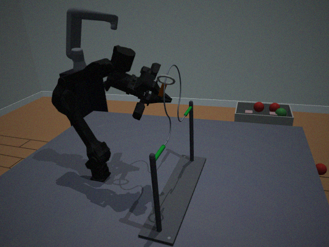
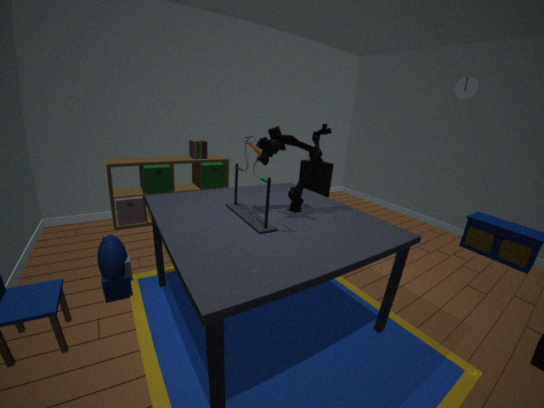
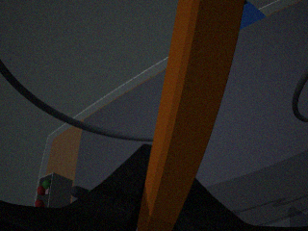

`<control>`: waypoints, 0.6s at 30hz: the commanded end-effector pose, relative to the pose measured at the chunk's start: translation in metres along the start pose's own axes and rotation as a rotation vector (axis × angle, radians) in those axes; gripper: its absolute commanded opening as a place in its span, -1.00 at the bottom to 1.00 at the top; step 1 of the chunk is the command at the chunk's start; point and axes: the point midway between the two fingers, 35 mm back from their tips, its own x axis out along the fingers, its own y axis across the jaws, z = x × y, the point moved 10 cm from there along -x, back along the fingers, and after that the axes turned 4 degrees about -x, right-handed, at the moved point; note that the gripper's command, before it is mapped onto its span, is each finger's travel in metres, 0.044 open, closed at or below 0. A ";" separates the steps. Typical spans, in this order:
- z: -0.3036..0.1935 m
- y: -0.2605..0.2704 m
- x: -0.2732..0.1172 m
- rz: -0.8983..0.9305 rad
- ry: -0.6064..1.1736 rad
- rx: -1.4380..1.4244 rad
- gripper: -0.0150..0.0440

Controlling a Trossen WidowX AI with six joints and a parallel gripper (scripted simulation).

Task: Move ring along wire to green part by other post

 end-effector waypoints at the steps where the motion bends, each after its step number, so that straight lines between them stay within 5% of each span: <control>1: 0.000 0.001 0.000 -0.031 -0.009 -0.058 -1.00; 18: -0.003 0.003 0.001 -0.136 -0.029 -0.243 -1.00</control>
